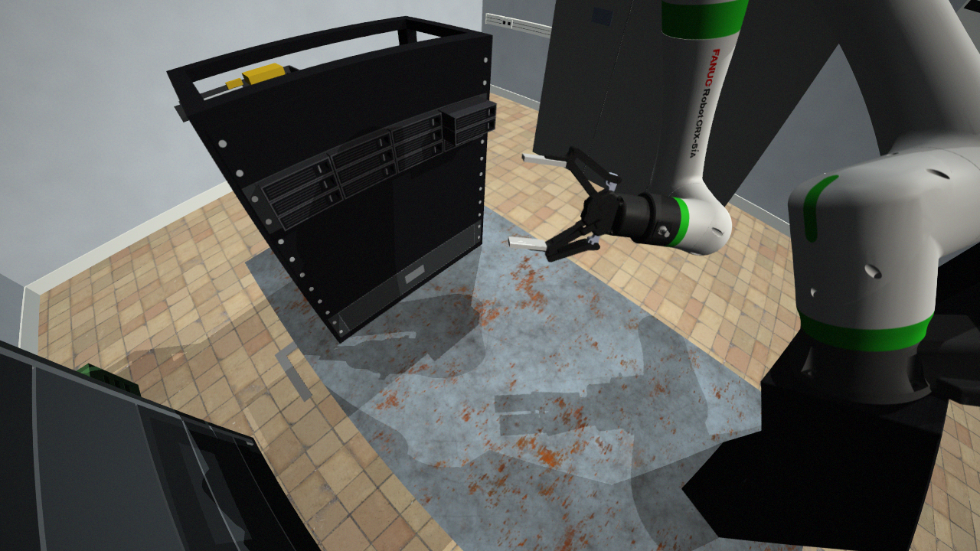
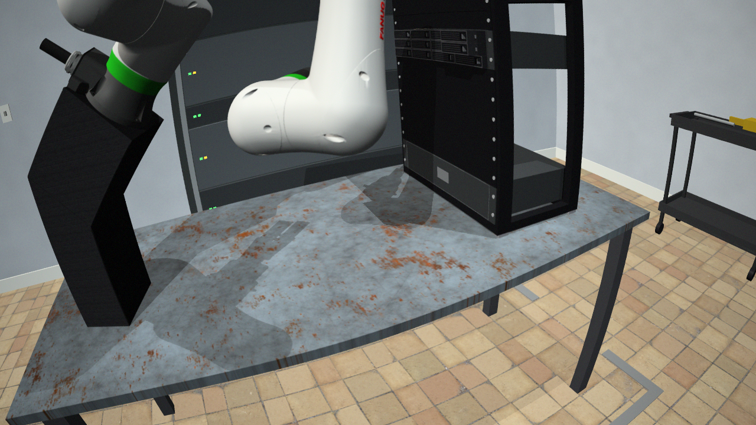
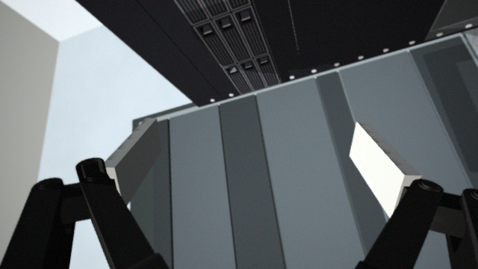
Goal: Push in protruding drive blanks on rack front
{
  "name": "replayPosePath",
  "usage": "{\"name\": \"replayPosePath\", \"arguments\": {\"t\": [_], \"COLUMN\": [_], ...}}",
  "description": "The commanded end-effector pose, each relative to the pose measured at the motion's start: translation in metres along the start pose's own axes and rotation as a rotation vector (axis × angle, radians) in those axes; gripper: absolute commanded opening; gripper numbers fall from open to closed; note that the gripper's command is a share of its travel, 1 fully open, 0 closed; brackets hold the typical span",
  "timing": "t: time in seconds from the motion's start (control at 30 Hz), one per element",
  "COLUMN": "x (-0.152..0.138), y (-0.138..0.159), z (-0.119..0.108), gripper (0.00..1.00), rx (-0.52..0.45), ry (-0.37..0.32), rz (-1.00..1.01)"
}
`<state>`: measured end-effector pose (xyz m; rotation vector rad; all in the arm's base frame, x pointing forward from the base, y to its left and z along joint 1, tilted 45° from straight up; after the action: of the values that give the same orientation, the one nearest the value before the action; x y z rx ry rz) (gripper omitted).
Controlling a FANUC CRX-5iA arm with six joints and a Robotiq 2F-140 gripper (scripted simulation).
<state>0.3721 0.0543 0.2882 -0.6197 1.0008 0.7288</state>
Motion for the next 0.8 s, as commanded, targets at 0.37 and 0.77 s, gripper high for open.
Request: {"name": "replayPosePath", "arguments": {"t": [0.37, 0.77], "x": [-0.031, -0.038], "y": [0.011, 0.011], "z": [0.064, 0.065], "gripper": [1.00, 1.00], "rx": [0.330, 0.567], "ry": [-0.283, -0.308], "rz": [-0.130, -0.232]}}
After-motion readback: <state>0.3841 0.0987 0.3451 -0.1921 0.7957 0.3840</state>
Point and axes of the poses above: the point where the finger pads meet when closed, its own z axis out along the fingers, its own x axis across the jaws, y = z × x, the point moved 6 cm from there along -z, back along the fingers, and after that the axes turned 15 degrees about z, right-handed, at the moved point
